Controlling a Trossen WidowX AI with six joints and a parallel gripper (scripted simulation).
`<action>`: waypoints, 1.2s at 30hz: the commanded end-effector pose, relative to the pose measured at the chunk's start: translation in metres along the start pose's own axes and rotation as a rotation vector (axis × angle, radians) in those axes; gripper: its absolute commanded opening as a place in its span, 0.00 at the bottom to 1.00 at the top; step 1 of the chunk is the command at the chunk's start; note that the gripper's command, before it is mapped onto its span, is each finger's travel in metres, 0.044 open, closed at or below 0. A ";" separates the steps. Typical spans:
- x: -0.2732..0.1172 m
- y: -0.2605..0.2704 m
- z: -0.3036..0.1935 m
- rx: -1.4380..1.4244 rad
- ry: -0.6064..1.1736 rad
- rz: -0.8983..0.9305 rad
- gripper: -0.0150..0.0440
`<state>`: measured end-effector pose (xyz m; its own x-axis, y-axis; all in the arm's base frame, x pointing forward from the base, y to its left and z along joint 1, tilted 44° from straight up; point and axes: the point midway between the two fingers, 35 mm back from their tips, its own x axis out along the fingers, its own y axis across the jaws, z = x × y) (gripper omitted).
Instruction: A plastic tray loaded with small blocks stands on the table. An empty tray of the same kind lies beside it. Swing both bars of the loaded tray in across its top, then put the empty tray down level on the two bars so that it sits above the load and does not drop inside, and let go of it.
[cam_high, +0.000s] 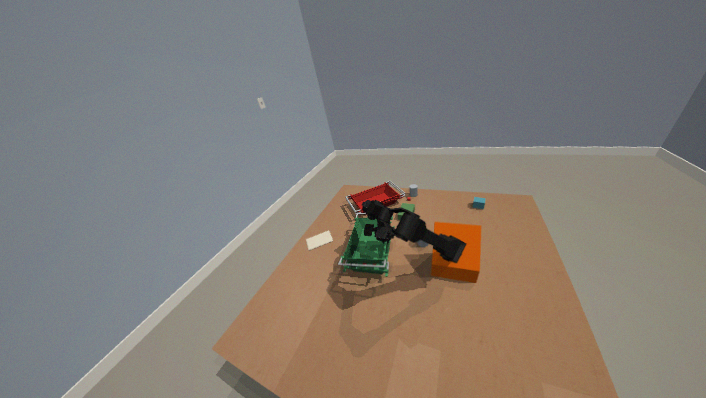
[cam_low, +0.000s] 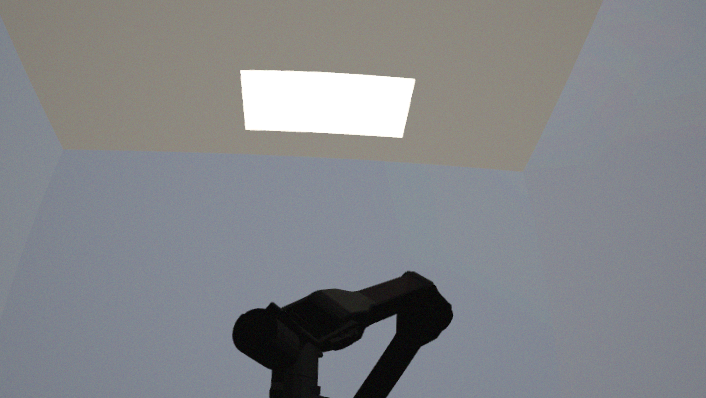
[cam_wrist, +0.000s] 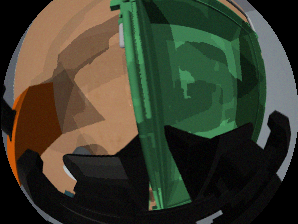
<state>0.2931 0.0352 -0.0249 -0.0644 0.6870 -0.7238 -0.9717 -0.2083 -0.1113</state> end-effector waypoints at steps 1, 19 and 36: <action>0.007 0.005 0.002 0.007 -0.005 0.031 0.25; 0.007 0.005 0.002 0.007 -0.005 0.031 0.25; 0.007 0.005 0.002 0.007 -0.005 0.031 0.63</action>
<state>0.2885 0.0401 -0.0270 -0.0883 0.6854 -0.7228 -0.9701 -0.2240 -0.0939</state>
